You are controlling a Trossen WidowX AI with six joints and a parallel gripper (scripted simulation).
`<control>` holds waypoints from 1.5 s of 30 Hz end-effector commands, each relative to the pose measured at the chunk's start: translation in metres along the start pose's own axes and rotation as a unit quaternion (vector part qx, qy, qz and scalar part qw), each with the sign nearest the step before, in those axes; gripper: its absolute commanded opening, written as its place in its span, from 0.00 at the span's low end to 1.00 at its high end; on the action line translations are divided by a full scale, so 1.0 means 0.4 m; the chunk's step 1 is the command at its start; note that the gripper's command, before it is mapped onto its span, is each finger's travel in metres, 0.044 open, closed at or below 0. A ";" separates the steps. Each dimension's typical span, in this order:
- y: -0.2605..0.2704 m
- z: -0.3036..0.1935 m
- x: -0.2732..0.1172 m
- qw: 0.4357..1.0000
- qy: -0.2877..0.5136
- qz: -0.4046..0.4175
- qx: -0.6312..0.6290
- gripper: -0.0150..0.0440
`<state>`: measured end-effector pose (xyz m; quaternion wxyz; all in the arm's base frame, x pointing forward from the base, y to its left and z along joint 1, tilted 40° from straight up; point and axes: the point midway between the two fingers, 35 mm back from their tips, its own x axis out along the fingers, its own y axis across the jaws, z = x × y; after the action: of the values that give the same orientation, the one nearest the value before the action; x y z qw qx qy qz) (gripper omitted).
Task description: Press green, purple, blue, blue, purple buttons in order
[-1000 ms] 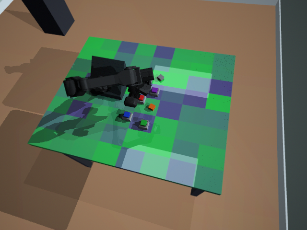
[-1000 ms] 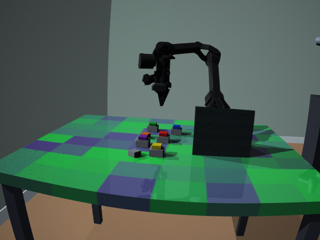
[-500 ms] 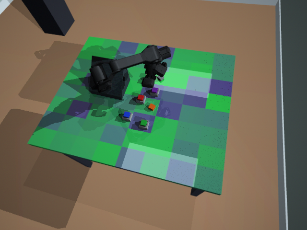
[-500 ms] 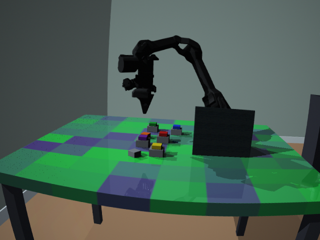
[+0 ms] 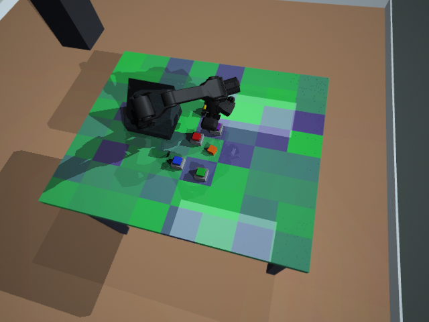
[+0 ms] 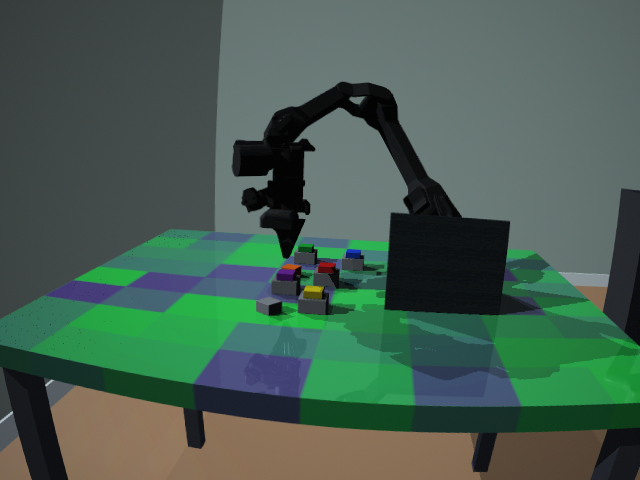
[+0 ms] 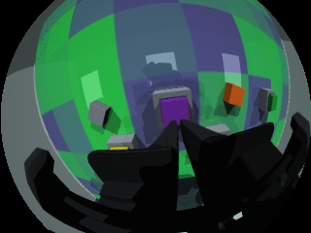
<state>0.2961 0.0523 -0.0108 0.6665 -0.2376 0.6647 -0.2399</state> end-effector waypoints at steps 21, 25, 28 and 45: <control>-0.004 -0.001 0.092 1.000 -0.001 -0.003 -0.001 0.29; -0.004 -0.001 0.092 1.000 -0.001 -0.003 -0.001 0.29; -0.004 -0.001 0.092 1.000 -0.001 -0.003 -0.001 0.29; -0.003 -0.001 0.006 1.000 -0.001 -0.003 -0.001 0.29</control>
<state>0.2947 0.0416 -0.0219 0.6633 -0.2451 0.6647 -0.2412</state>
